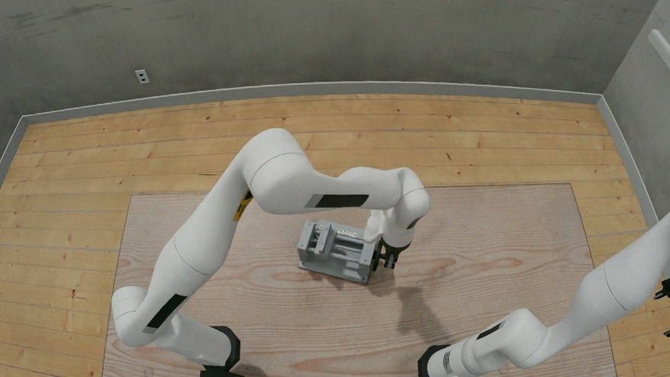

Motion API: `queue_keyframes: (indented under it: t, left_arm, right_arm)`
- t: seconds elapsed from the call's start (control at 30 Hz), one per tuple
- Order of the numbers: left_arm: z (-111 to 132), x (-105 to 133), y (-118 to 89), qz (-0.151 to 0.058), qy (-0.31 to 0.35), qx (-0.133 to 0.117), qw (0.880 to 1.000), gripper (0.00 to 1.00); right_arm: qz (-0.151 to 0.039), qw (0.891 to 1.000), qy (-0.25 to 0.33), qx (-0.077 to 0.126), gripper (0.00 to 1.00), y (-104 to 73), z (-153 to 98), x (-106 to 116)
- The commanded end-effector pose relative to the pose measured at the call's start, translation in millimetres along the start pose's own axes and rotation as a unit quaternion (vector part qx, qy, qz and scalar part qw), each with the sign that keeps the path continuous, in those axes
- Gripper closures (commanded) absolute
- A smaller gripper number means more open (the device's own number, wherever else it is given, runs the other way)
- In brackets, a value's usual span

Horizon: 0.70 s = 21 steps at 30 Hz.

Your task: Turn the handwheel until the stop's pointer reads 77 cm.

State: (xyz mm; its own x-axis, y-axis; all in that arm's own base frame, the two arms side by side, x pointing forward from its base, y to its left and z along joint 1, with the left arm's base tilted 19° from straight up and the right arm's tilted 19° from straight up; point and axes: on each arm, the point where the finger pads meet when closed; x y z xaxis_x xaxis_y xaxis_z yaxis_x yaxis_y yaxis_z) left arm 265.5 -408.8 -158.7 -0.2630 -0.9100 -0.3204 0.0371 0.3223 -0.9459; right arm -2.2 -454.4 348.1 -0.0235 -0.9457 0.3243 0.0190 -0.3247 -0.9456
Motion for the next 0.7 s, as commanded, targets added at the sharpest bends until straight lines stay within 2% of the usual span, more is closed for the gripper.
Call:
queue_keyframes:
  t: [0.0, 0.67]
  left_arm:
    - [9, 0, -4, -0.001, 0.002, 0.001, 1.000, 0.842]
    - [29, 0, 2, 0.000, 0.002, 0.000, 1.000, 0.842]
  right_arm:
    - [0.002, 1.000, -0.006, -0.002, 0.002, -0.7, -1, -1]
    - [0.002, 1.000, -0.006, -0.002, 0.002, -0.7, -1, -1]
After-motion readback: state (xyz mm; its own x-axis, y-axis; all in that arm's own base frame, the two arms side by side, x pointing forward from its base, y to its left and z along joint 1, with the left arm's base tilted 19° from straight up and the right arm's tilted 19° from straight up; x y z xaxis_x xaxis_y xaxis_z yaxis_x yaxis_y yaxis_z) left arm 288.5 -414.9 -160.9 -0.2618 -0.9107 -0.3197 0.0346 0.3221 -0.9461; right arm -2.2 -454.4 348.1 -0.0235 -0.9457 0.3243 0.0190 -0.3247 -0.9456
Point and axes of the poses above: on each arm, the point where the finger pads meet when closed, its own y axis out along the fingers, its own z axis across the jaws, x = y × z
